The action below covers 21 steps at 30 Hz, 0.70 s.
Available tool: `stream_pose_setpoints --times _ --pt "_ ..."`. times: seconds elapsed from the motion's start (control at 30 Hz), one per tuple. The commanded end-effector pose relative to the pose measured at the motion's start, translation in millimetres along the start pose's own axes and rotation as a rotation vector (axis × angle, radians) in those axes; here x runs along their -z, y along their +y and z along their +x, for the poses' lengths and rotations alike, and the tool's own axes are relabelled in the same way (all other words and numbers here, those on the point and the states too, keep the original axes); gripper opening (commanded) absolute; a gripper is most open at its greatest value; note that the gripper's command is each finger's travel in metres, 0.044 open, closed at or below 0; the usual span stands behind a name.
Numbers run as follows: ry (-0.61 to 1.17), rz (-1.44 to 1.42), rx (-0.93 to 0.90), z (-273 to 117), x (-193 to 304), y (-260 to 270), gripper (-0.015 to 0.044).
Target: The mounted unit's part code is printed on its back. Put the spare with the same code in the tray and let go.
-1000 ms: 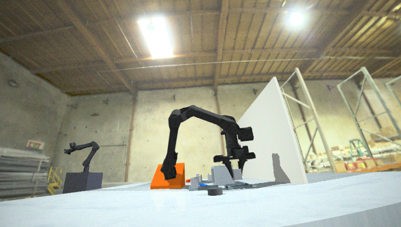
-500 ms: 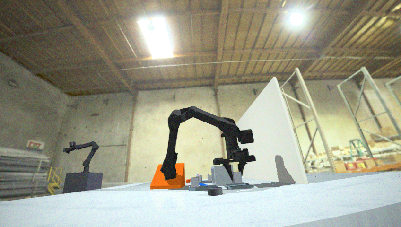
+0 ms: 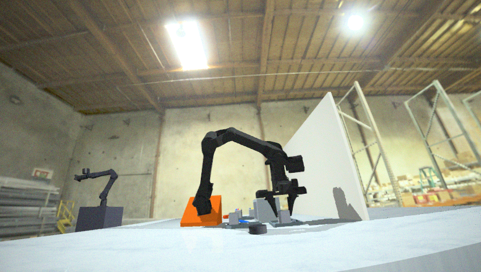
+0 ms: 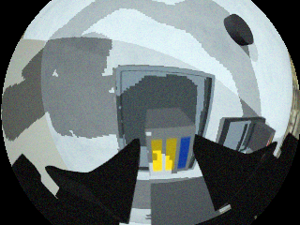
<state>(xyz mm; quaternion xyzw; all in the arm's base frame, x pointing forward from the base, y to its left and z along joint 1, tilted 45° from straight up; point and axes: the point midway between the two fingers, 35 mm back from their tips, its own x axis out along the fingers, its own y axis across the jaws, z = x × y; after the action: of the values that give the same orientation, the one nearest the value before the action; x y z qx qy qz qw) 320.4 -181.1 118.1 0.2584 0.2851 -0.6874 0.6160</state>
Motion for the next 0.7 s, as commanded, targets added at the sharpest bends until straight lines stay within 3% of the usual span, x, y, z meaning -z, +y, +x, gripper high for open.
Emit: stream_pose_setpoints --times 0.0,0.13,0.2,0.43,0.67 --pt "0.0 0.001 0.001 -0.1 0.0 -0.1 0.0341" --pt "0.0 0.001 0.001 -0.1 0.0 -0.1 0.044" --pt "0.002 0.001 0.001 -9.8 0.3 1.6 0.044" --pt "0.0 -0.005 0.004 -103.1 0.9 -0.2 0.044" --pt "-0.004 -0.01 -0.015 -102.6 1.3 2.1 0.044"
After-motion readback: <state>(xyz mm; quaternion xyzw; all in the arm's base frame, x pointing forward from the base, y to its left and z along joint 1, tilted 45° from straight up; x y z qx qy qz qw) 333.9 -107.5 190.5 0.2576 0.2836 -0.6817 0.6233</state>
